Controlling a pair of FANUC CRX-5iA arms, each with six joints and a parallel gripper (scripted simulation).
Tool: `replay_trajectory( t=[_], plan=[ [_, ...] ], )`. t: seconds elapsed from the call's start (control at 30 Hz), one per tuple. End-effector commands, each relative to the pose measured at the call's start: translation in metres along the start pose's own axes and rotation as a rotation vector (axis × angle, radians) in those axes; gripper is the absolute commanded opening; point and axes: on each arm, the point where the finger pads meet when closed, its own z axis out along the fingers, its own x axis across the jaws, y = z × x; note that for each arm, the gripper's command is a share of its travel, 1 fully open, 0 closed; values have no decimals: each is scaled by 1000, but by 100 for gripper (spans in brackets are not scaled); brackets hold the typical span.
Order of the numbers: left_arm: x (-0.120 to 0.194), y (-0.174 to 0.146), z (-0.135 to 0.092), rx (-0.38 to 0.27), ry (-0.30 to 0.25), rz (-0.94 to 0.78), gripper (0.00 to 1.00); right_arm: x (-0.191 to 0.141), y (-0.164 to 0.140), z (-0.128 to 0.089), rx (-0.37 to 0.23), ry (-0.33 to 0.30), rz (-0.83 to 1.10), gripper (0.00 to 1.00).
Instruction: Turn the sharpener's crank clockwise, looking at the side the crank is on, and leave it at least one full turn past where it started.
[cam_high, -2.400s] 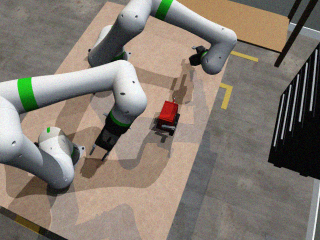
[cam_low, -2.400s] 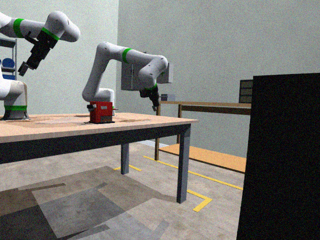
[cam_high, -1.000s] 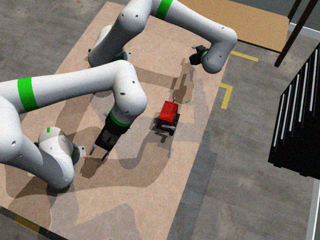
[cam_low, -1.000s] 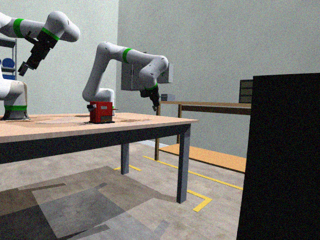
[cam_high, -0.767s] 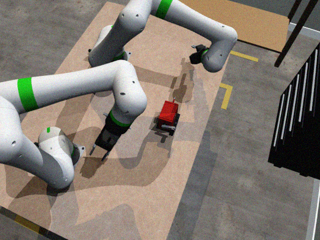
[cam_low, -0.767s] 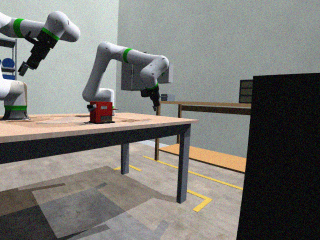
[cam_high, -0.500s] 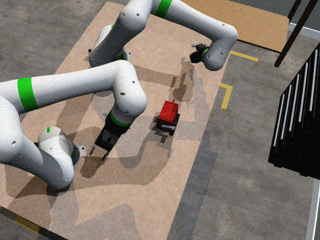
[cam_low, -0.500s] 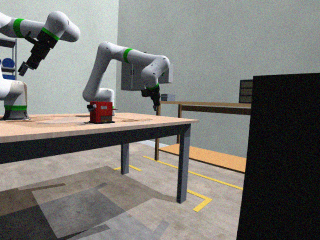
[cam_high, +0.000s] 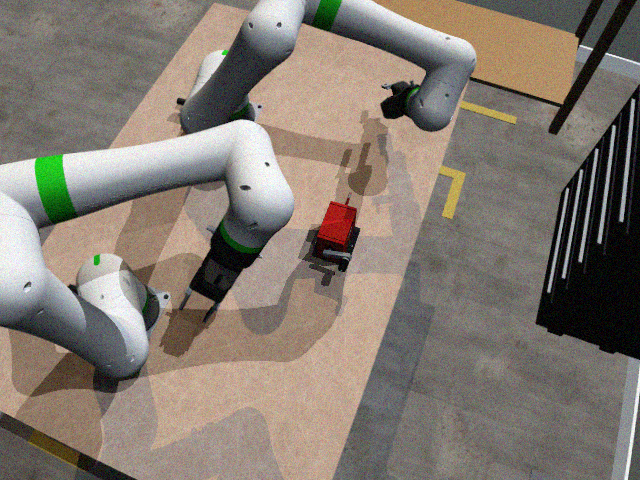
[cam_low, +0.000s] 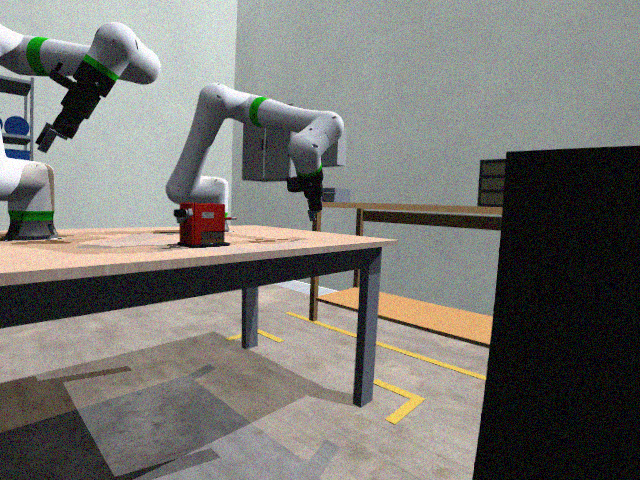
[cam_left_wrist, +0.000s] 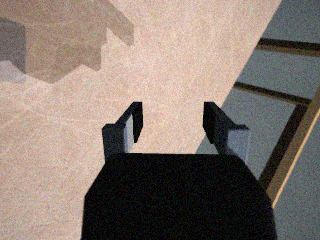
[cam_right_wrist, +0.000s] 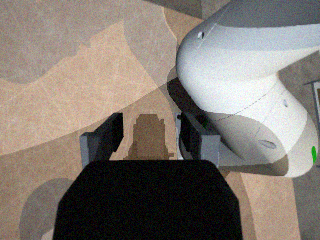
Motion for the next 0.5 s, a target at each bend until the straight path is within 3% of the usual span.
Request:
replay_trajectory(
  t=[0.0,0.47],
  plan=[
    [4,1,3,13,-6,-3,100,0,0,-1,0,-1,1,100],
    [24,7,21,80,-32,-15,100,0,0,-1,0,-1,1,100]
  ],
)
